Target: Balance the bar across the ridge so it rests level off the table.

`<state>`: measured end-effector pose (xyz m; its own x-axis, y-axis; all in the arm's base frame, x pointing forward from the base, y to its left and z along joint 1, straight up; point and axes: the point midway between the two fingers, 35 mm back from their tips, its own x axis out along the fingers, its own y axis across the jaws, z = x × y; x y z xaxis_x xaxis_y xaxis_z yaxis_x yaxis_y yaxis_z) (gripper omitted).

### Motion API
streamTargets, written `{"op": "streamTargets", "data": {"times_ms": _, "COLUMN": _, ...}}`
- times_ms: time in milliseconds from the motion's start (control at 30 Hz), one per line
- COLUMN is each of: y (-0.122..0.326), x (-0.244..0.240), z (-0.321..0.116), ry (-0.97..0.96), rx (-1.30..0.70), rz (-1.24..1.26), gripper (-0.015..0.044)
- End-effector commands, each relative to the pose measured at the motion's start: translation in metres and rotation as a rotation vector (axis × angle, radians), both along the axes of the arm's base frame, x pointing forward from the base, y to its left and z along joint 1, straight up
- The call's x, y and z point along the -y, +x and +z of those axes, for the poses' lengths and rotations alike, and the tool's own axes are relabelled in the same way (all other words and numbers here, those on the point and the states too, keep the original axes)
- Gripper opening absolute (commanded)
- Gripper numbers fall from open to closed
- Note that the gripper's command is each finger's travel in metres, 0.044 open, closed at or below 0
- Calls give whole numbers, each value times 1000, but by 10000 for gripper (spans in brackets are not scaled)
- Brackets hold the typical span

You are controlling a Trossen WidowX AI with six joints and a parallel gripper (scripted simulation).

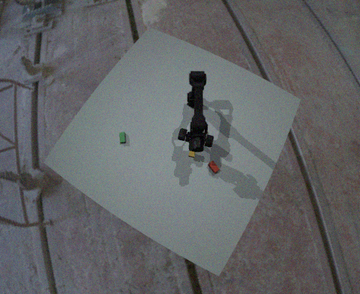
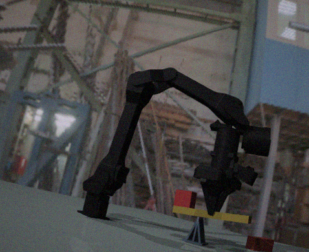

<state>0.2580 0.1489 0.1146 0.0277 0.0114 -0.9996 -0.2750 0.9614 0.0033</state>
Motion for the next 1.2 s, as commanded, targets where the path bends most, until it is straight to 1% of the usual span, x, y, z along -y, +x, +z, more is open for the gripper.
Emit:
{"op": "streamTargets", "data": {"times_ms": 0, "y": 0, "x": -1, "z": -1, "ry": 3, "rx": -3, "rz": -3, "gripper": 0}}
{"op": "streamTargets", "data": {"times_ms": 1167, "y": -1, "x": 0, "z": -4, "ry": 3, "rx": -3, "rz": -3, "gripper": 0}}
